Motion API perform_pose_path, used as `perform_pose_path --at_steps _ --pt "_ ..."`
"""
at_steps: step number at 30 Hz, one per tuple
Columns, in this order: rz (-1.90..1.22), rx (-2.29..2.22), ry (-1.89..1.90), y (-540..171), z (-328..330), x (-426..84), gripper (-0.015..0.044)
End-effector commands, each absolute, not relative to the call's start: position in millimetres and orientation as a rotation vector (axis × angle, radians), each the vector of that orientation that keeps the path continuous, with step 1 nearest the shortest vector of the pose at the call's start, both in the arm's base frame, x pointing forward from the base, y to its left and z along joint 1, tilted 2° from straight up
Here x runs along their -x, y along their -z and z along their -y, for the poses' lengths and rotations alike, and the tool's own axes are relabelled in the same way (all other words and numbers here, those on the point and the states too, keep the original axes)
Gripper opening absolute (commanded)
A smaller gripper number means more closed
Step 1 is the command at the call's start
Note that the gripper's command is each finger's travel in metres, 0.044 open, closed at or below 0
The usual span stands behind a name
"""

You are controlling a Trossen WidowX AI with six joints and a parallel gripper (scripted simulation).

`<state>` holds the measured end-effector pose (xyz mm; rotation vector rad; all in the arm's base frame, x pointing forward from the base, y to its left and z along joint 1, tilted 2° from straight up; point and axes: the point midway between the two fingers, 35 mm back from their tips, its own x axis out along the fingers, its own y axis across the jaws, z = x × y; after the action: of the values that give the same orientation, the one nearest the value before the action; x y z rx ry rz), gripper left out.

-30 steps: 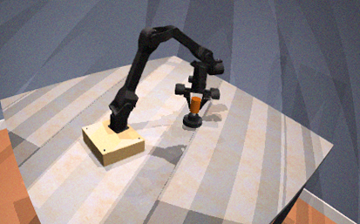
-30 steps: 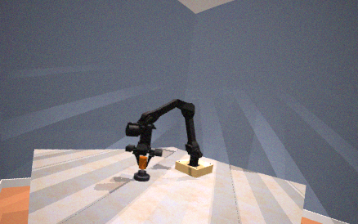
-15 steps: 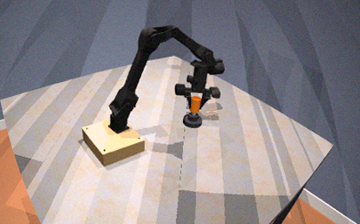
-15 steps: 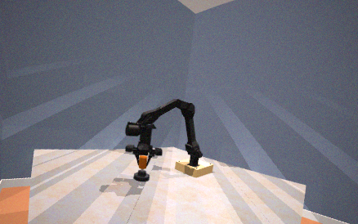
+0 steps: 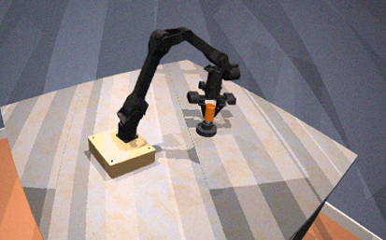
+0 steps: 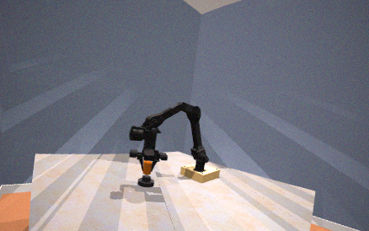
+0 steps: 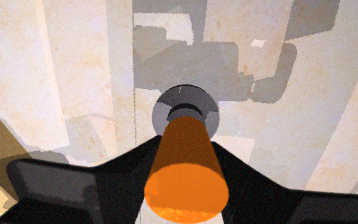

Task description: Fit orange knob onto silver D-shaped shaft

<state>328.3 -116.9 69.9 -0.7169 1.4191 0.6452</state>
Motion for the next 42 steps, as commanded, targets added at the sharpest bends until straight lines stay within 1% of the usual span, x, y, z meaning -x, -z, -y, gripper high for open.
perform_pose_path --at_steps 1,21,29,42 --pt "-1.413 0.721 -0.65 -69.7 116.5 -329.5 0.0" --pt "-1.413 0.721 -0.65 -73.6 115.1 -327.5 0.0" --pt "-1.357 0.885 -0.806 -75.4 115.8 -328.8 0.0" --pt "-1.357 0.885 -0.806 -71.8 117.0 -330.2 0.0"
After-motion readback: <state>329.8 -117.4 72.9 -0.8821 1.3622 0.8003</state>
